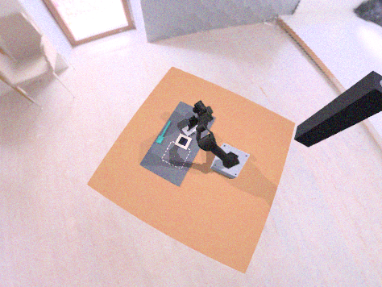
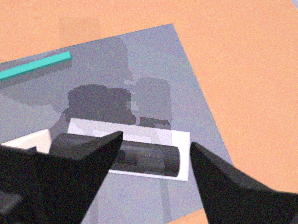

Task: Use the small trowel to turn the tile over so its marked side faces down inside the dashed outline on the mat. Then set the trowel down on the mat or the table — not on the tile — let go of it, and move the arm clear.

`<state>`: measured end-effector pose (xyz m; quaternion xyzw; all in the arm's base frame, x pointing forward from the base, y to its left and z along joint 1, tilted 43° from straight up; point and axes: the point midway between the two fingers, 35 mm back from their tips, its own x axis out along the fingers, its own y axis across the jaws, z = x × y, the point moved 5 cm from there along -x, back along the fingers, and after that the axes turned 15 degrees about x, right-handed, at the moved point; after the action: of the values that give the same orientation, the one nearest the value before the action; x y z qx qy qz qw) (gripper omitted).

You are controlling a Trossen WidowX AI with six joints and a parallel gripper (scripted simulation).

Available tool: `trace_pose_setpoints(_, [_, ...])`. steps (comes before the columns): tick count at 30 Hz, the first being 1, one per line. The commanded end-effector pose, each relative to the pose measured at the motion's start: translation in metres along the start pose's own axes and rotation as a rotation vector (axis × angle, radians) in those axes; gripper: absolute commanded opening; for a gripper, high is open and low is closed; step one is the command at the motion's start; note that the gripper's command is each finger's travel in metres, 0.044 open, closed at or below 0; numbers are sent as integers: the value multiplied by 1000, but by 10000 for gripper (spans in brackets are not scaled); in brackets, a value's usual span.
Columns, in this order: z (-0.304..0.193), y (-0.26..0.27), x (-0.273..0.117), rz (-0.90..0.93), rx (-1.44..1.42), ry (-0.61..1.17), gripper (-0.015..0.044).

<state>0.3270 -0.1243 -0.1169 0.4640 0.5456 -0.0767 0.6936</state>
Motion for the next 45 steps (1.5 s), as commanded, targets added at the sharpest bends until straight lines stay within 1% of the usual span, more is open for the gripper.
trace_pose_setpoints(1, [-8, 0, -1, 6, 137, -33, 300])
trace_pose_setpoints(13, [-25, 3, -6, 67, 514, -119, 300])
trace_pose_setpoints(24, [-42, 9, -4, 146, 868, -161, 300])
trace_pose_setpoints(35, [-60, 18, -4, 251, 1218, -166, 300])
trace_pose_setpoints(45, [-77, 27, -8, 363, 1535, -132, 300])
